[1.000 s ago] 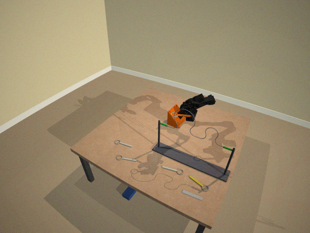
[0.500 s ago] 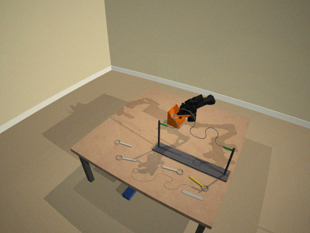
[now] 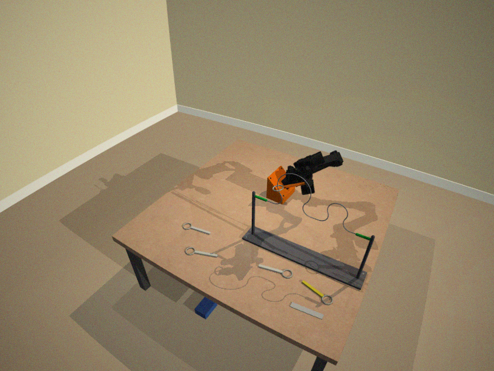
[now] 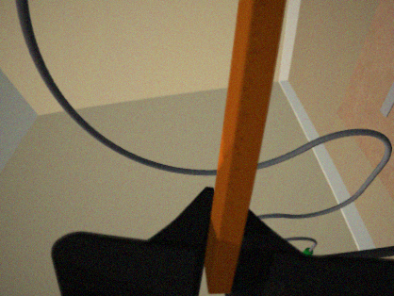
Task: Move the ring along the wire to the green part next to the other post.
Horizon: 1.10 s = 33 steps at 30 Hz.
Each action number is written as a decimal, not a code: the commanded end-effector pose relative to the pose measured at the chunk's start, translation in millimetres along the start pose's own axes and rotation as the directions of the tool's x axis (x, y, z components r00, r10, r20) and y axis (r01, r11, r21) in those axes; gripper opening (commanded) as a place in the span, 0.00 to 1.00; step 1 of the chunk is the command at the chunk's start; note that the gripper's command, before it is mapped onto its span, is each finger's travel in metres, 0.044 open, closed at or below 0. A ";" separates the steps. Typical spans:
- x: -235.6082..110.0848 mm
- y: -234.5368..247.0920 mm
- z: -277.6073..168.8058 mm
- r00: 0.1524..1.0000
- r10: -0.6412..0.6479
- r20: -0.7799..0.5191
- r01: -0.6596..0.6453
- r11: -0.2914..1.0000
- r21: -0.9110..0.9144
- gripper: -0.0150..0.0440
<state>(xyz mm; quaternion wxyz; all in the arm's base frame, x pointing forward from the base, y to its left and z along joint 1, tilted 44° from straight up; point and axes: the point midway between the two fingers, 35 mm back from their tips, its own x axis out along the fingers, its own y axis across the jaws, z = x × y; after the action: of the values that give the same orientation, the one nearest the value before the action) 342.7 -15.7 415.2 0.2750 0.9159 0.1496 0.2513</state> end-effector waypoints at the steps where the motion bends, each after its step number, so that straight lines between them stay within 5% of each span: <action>1: -0.5 1.7 1.0 1.000 0.026 -0.002 -0.026 0.999 0.039 0.00; 33: 3.5 -9.6 -4.3 0.994 0.108 -0.013 -0.104 0.977 0.187 0.00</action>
<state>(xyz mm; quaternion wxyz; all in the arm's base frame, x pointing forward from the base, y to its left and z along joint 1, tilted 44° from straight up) 342.6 -8.6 415.2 0.1652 0.9423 0.1276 0.2616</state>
